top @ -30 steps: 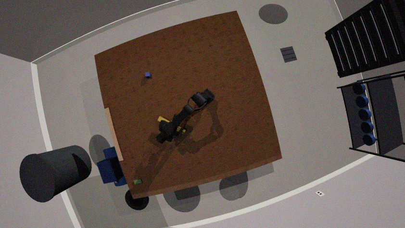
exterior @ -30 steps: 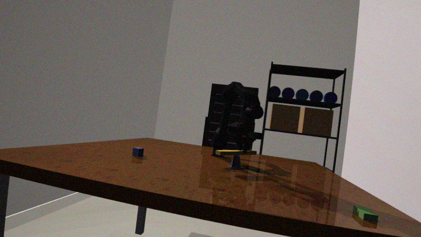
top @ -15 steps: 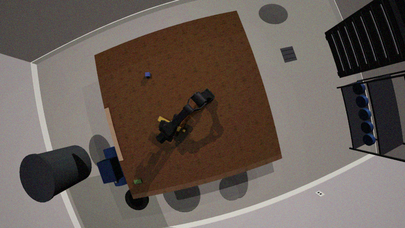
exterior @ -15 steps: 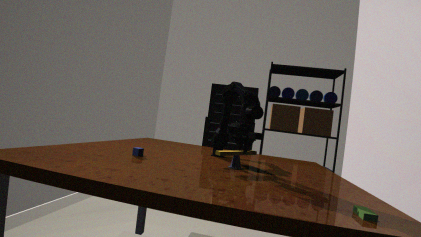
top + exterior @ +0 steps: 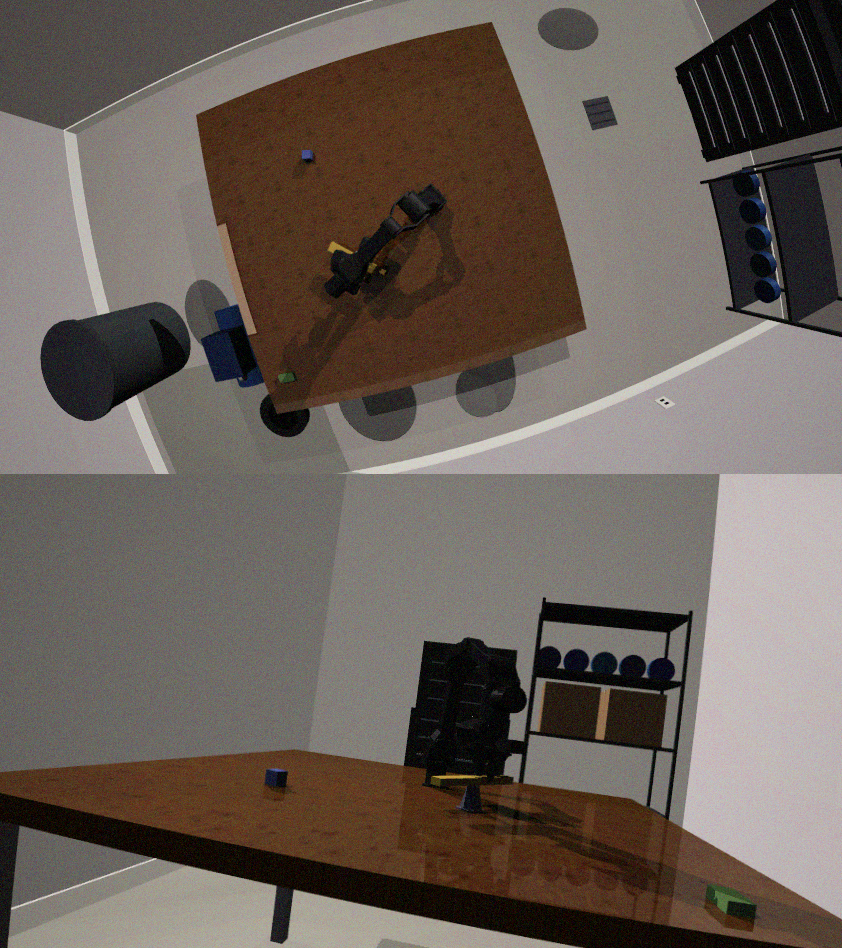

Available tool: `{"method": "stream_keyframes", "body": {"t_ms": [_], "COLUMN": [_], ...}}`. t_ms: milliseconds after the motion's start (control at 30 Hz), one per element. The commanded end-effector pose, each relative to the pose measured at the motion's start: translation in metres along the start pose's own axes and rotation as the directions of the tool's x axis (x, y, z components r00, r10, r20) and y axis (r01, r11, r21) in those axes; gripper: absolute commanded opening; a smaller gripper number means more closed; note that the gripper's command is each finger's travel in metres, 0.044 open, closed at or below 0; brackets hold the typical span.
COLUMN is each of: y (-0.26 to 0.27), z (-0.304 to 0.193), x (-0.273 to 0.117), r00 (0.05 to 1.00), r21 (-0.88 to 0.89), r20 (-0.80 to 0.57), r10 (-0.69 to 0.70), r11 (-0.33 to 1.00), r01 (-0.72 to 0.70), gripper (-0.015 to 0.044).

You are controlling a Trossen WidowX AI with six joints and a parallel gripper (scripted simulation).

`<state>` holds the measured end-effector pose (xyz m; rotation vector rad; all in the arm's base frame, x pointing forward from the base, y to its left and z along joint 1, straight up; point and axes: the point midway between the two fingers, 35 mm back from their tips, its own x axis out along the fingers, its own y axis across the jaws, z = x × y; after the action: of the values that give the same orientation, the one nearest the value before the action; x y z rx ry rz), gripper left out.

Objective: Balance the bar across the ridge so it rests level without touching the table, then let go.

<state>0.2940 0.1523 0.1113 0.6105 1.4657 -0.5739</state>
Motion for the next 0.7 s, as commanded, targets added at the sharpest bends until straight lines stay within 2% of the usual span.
{"method": "stream_keyframes", "body": {"t_ms": [0, 667], "y": [0.0005, 0.0002], "z": [0.0, -0.0001], "x": [0.0006, 0.0023], "r00": [1.0, 1.0], "r21": [-0.001, -0.001], "r20": [-0.001, -0.001], "r10": [0.003, 0.002], "r11": [1.0, 1.0], "r01": [-0.003, -0.002], "gripper": [0.0, 0.0]}}
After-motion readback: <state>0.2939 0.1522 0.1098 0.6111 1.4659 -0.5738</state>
